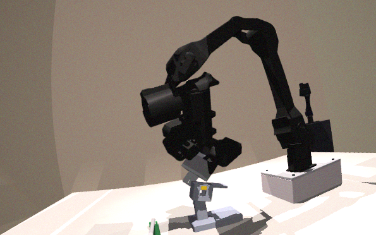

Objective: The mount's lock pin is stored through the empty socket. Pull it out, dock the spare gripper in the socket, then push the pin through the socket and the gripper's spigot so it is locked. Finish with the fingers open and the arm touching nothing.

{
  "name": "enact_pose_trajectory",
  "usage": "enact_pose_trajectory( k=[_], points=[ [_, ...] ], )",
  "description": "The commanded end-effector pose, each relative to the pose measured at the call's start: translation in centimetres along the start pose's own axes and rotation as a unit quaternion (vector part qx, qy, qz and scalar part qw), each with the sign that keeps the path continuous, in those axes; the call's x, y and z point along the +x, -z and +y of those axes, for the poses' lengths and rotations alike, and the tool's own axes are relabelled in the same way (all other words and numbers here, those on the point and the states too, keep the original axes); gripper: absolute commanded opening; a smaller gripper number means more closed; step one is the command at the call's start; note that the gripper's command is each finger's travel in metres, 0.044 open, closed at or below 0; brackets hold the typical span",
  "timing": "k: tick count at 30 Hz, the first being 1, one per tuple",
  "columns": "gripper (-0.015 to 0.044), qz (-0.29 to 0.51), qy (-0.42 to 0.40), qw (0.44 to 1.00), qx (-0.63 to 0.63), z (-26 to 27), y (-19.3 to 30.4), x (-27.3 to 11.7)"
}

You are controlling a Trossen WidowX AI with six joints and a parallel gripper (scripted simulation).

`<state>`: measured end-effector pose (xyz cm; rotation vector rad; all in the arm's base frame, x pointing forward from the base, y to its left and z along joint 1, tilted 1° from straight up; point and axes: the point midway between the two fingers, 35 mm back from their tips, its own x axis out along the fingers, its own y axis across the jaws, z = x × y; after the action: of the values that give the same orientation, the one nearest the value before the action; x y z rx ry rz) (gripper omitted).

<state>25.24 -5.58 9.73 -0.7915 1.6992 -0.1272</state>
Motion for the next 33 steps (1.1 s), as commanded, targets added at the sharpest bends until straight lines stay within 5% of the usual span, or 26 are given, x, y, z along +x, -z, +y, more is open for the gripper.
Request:
enact_pose_trajectory(
  k=[1, 33],
  points=[
    [0.0, 0.007, 0.022, 0.999, -0.034, -0.2, 0.0, -0.7],
    [0.0, 0.106, 0.209, 0.911, -0.339, 2.2, 1.3, -6.6]
  ],
)
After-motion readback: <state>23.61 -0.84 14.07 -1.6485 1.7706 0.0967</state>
